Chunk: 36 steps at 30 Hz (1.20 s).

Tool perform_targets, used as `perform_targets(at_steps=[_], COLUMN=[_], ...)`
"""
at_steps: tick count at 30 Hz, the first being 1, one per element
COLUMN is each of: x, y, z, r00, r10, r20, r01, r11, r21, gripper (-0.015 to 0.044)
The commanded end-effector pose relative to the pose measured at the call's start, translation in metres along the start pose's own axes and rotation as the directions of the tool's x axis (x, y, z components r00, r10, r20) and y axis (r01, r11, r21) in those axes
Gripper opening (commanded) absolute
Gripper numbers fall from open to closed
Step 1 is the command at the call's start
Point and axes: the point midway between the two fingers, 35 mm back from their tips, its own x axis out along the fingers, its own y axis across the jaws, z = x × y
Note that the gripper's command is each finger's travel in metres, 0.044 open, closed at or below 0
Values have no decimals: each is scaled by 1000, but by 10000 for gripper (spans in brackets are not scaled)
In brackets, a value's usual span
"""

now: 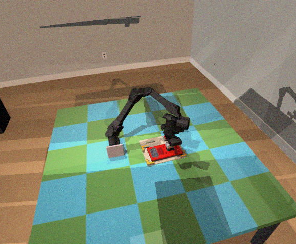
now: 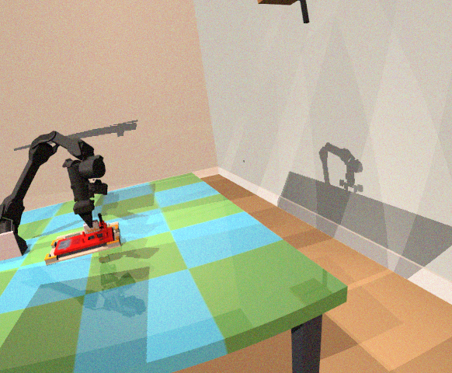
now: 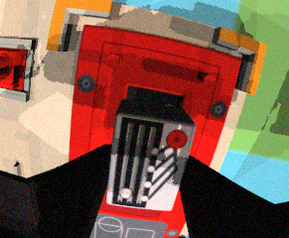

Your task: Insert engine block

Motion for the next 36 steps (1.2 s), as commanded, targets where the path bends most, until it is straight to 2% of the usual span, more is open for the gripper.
perform_targets(at_steps=[1, 13, 36], x=[-1, -1, -1], y=[0, 0, -1], z=[1, 1, 2], r00=[1000, 1000, 1000], r10=[-1, -1, -1], r20=[5, 5, 5], r01=[0, 0, 1], r11=[999, 998, 1000], r21=[34, 67, -6], gripper=[159, 159, 159])
